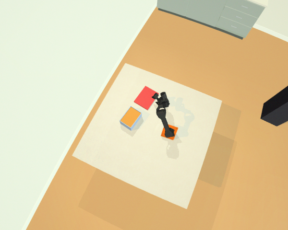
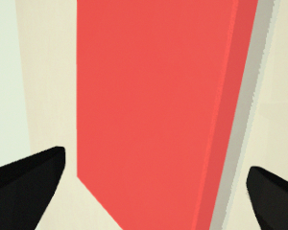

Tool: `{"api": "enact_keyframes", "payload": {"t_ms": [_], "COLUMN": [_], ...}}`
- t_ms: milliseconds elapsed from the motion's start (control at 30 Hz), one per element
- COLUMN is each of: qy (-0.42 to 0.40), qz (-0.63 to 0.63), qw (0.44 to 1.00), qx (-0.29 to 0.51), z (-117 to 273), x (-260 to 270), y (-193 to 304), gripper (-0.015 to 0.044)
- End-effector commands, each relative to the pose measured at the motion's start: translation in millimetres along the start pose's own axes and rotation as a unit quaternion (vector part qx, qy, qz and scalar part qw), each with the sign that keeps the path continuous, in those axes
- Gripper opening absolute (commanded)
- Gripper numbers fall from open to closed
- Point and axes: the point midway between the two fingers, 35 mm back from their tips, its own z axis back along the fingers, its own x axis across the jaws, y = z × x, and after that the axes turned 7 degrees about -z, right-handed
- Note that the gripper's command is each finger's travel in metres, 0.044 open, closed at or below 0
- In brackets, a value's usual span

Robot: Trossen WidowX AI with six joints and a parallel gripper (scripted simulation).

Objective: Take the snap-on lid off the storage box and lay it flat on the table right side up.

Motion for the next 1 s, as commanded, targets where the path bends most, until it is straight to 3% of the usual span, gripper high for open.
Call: {"api": "enact_keyframes", "payload": {"t_ms": [0, 967], "qy": [-0.001, 0.000], "qz": [0.000, 0.000], "qw": [1.000, 1.000], "qx": [0.002, 0.000], "z": [9.0, 47.3], "x": [-6.5, -24.4], "y": [0.3, -5.1], "gripper": [0.0440, 0.0440]}}
